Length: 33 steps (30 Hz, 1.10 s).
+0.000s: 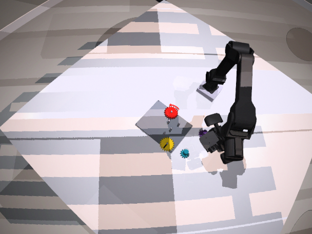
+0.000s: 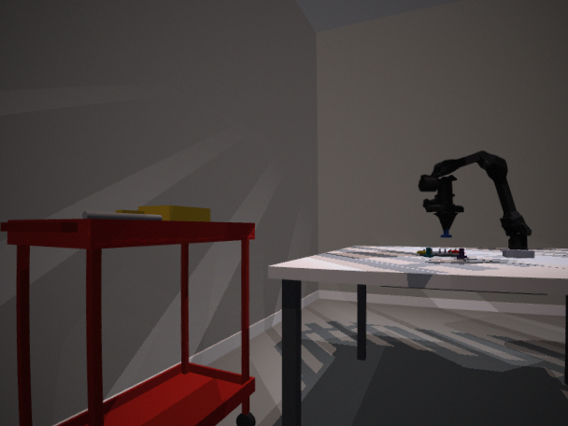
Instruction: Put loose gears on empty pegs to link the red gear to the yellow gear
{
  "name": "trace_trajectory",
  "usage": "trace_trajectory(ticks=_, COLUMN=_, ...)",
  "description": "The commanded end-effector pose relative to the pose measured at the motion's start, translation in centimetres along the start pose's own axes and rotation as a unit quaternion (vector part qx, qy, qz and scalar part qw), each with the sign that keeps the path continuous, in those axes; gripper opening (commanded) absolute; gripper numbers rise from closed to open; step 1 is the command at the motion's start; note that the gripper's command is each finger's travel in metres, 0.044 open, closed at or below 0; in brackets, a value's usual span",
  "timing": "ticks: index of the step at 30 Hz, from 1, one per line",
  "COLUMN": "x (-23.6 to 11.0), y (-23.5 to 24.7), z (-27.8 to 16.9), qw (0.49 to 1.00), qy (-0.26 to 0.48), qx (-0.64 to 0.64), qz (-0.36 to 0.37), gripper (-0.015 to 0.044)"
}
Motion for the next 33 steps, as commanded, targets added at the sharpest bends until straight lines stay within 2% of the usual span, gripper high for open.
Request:
trace_trajectory(ticks=1, x=-1.3, y=-0.1, z=-0.1, qw=1.0, qy=-0.004, qx=0.002, qz=0.004, gripper=0.0)
trace_trajectory(ticks=20, x=-5.7, y=-0.8, z=-0.9, qw=1.0, qy=-0.004, qx=0.003, qz=0.004, gripper=0.0)
trace_trajectory(ticks=33, x=-4.7, y=-2.7, z=0.9, qw=1.0, qy=-0.004, qx=0.003, qz=0.004, gripper=0.0)
Point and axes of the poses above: the point midway between the two fingers, 35 mm back from their tips, its own x axis out along the fingers, its own y axis across the jaws, z = x × y, the point moved 5 cm from there along -x, back along the fingers, and after that the axes turned 12 degrees about -x, right-handed, at the moved point
